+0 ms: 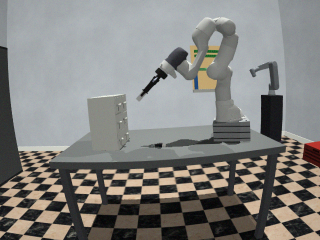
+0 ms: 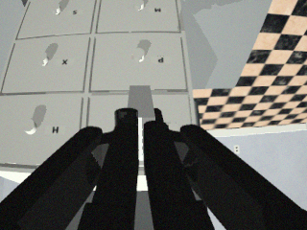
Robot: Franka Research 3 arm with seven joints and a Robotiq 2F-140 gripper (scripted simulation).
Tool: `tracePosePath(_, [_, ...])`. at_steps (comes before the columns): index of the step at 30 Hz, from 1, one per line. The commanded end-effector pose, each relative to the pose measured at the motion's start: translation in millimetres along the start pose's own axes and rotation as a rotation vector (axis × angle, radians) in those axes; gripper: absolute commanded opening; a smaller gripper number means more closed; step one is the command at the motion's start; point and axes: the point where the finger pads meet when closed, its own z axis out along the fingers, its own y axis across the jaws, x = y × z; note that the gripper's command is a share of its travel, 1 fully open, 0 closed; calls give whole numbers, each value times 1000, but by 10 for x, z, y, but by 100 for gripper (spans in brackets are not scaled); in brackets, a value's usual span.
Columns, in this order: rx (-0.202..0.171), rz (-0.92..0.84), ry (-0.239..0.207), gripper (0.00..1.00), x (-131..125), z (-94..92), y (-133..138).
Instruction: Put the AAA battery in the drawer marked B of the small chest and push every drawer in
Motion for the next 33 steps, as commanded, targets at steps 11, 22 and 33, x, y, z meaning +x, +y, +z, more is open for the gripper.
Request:
tracePosePath(11, [16, 1, 10, 0, -32, 2, -34])
tracePosePath(22, [27, 2, 15, 0, -74, -4, -53])
tracePosePath(33, [41, 3, 22, 0, -126, -14, -78])
